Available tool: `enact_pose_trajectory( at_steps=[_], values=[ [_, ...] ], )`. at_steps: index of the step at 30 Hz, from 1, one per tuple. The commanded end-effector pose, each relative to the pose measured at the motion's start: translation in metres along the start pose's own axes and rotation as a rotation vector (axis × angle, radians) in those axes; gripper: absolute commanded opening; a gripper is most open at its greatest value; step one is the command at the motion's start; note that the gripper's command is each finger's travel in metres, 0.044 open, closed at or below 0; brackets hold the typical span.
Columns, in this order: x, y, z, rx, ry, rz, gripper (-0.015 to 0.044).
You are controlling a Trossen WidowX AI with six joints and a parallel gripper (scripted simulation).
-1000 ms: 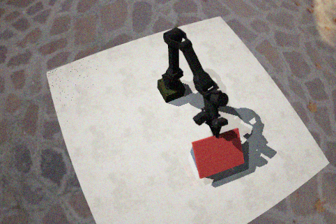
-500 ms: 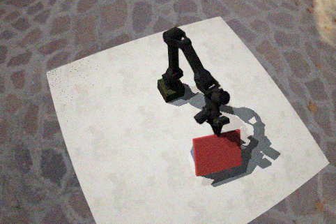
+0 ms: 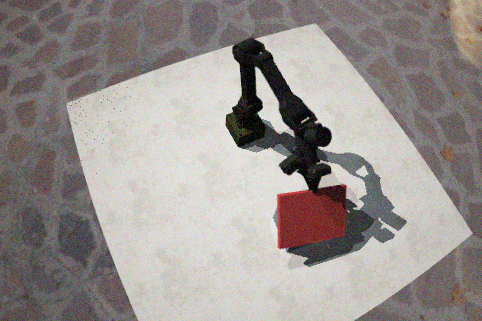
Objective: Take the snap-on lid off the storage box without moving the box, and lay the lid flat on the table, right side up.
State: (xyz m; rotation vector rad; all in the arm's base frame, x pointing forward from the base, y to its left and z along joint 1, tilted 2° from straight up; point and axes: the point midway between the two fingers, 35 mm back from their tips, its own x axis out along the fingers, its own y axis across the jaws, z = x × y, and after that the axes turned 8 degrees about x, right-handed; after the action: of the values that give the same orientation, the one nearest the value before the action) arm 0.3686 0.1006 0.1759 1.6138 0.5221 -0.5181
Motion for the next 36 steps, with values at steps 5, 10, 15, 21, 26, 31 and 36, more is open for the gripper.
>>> enact_pose_trajectory(
  at_steps=[5, 10, 15, 21, 26, 31, 36],
  values=[
    [-0.009, 0.012, -0.002, 0.000, 0.001, 0.011, 0.0000],
    [-0.013, 0.017, -0.002, 0.000, 0.001, 0.011, 0.0000],
    [-0.017, 0.022, -0.003, 0.000, 0.001, 0.011, 0.0000],
    [-0.022, 0.028, -0.004, 0.000, 0.001, 0.011, 0.0000],
    [-0.026, 0.032, -0.004, 0.000, 0.001, 0.011, 0.0000],
    [-0.023, 0.026, 0.003, -0.001, 0.001, 0.011, 0.0000],
    [-0.023, 0.027, 0.013, -0.001, 0.000, 0.011, 0.0000]
  ],
)
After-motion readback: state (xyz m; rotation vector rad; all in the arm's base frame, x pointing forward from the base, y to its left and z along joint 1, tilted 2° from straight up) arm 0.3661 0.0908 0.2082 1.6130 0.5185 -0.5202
